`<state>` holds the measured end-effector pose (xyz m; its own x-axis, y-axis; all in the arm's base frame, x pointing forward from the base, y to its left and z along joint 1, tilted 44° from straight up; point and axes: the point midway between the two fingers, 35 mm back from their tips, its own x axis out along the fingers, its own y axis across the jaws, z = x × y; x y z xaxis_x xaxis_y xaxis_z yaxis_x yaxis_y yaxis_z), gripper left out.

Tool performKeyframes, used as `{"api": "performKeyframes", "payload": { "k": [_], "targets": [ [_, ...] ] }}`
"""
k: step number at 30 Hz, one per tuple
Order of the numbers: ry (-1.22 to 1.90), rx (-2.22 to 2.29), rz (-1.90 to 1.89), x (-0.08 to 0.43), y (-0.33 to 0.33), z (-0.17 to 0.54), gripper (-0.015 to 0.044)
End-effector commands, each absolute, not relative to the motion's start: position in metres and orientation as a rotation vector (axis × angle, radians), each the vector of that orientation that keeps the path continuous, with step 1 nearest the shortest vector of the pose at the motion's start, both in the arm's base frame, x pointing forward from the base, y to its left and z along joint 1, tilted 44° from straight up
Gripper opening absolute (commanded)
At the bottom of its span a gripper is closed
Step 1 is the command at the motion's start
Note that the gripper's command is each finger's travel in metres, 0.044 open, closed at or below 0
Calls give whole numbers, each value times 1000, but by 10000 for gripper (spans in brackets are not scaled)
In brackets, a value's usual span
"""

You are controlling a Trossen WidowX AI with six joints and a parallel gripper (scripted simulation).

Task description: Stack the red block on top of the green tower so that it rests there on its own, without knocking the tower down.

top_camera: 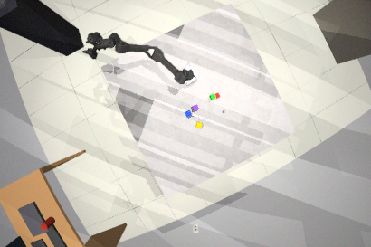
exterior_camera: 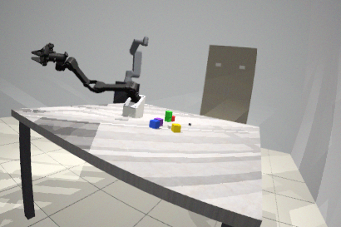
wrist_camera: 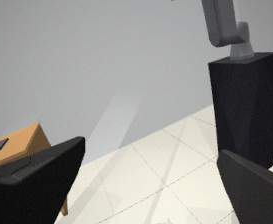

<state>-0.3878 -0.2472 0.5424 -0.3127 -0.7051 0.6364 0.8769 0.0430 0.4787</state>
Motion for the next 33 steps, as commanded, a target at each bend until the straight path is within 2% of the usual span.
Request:
{"api": "performKeyframes", "payload": {
  "k": [1, 4, 11, 20, 33],
  "targets": [
    [-1014, -235, -1599, -386, -247, 544, 426],
    [-1013, -275, -1554, -366, -242, 562, 440],
    [-995, -440, -1349, -269, -213, 629, 440],
    [-895, -670, -1008, -104, -140, 693, 440],
    [-674, -910, -533, 108, -16, 679, 440]
  ]
}}
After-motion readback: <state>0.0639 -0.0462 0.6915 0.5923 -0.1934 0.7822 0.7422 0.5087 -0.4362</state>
